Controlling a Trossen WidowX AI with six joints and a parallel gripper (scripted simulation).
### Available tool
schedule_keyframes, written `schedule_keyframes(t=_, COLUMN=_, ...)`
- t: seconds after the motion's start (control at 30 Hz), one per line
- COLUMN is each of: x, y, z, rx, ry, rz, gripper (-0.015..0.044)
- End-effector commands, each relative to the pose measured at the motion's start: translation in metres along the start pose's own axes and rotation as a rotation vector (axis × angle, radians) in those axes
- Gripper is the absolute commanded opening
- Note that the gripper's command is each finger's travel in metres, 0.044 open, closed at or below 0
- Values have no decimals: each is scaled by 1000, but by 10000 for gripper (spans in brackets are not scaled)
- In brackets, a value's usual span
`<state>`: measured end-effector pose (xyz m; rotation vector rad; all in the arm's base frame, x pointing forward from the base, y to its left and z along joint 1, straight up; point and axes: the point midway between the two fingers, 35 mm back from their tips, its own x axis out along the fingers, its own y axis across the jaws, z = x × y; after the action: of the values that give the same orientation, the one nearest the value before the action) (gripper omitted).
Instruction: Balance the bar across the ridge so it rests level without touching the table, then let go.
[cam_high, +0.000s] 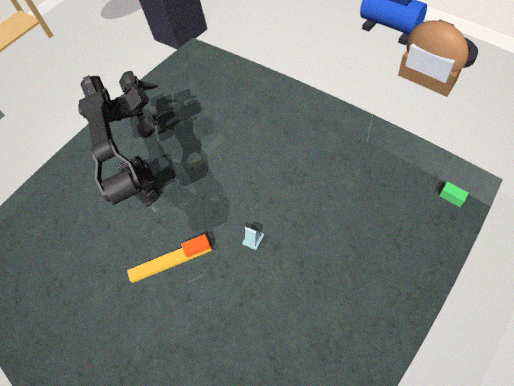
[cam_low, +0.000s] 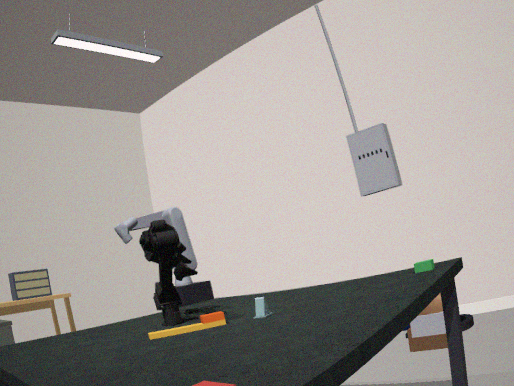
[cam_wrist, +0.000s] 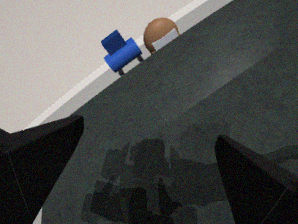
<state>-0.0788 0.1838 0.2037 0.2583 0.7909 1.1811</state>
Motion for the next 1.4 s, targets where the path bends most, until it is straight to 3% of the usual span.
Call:
schedule_keyframes(t=0.0, x=0, y=0, z=0, rx=1, ry=-1, rz=-2, gripper=374)
schedule_keyframes(t=0.1, x=4, y=-3, z=3, rx=10, ry=-9, rz=-30, gripper=315)
schedule_keyframes(t=1.37, x=42, y=-65, z=56, rx=210, ry=-122, rz=-482, gripper=315)
